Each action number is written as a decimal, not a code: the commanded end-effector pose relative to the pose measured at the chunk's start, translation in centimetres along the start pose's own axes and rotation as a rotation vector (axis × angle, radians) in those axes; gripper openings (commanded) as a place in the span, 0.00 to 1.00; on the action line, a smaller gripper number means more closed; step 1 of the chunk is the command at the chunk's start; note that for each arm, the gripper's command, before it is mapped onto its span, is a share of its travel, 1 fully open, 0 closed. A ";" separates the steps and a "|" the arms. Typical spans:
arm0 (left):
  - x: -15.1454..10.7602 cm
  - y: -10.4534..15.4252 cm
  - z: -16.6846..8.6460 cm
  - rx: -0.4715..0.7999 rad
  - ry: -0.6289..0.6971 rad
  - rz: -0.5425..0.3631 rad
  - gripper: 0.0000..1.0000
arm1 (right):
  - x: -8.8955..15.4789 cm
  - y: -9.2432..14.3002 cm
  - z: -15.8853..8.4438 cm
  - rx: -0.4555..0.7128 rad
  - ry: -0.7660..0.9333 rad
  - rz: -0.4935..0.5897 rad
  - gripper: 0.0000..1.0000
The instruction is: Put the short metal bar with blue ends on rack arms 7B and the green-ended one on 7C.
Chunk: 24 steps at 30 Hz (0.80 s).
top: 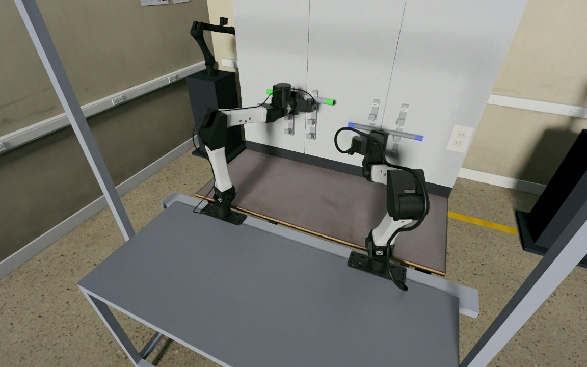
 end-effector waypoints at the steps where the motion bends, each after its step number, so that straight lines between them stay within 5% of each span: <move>1: 1.6 -0.4 -0.5 0.008 0.014 0.040 0.00 | 0.4 0.0 0.0 0.005 0.004 -0.010 1.00; 24: 1.8 -2.0 -0.6 0.008 0.014 0.040 0.00 | 0.4 0.0 0.0 0.005 0.004 -0.010 1.00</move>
Point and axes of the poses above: on each arm, the point where the finger pads meet when closed, its own y axis back along the fingers, its own x axis across the jaws, z = x × y, the point moved 6 cm from there along y, back along the fingers, and after that the axes turned 9 degrees about -y, right-handed, at the moved point
